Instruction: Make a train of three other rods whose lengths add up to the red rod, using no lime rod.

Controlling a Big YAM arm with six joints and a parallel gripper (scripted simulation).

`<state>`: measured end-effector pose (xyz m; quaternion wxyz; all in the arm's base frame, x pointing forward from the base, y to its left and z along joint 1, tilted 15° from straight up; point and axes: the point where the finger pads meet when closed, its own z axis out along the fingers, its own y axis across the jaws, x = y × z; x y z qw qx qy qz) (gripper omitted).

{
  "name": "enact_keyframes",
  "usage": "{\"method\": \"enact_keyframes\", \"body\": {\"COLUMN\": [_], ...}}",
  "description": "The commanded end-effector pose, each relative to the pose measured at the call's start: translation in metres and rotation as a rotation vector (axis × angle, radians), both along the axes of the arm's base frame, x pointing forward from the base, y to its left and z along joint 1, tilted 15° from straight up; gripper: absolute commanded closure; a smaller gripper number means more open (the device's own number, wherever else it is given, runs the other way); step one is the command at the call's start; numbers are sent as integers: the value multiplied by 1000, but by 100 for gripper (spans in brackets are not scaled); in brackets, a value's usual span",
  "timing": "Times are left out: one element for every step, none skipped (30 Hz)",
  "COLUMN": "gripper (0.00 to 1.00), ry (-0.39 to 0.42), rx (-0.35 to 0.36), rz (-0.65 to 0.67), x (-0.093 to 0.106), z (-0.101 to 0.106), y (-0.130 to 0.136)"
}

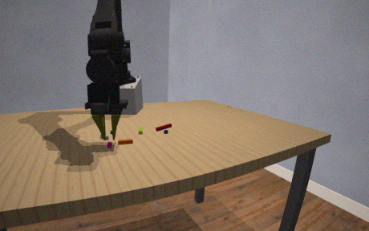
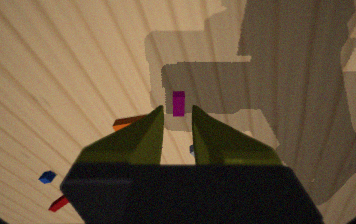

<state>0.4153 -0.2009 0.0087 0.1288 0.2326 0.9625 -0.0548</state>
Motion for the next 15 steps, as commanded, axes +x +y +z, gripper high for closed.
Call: {"method": "enact_keyframes", "body": {"gripper": [76,76,76,76,76,76,76,76,76,76,76,76,76,76,76], "ry": [-7,-7,4,-1,-3,-3,-3,-3,-3,-3,-3,-3,-3,-3,-3], "rx": [-4,-4,1,-1,-2,-2,-2,-2,-2,-2,-2,-2,-2,-2,-2], "rz": [-5,-5,-7,-7,-7,-6,-6,-6,-6,-7,-7,-7,-7,-7,-7], "x": [-4,-4,-7,-7,-6,-6,-6,-6,-6,-6,-6,-6,-6,-6,-6], "z": [-1,-1,-3,-1,-1,-1,-1,-1,-1,-1,-1,-1,-1,-1,-1], "y": [-6,-6,-5,-5,-5,-5,-5,-5,-5,-5,-5,-5,-5,-5,-5]}}
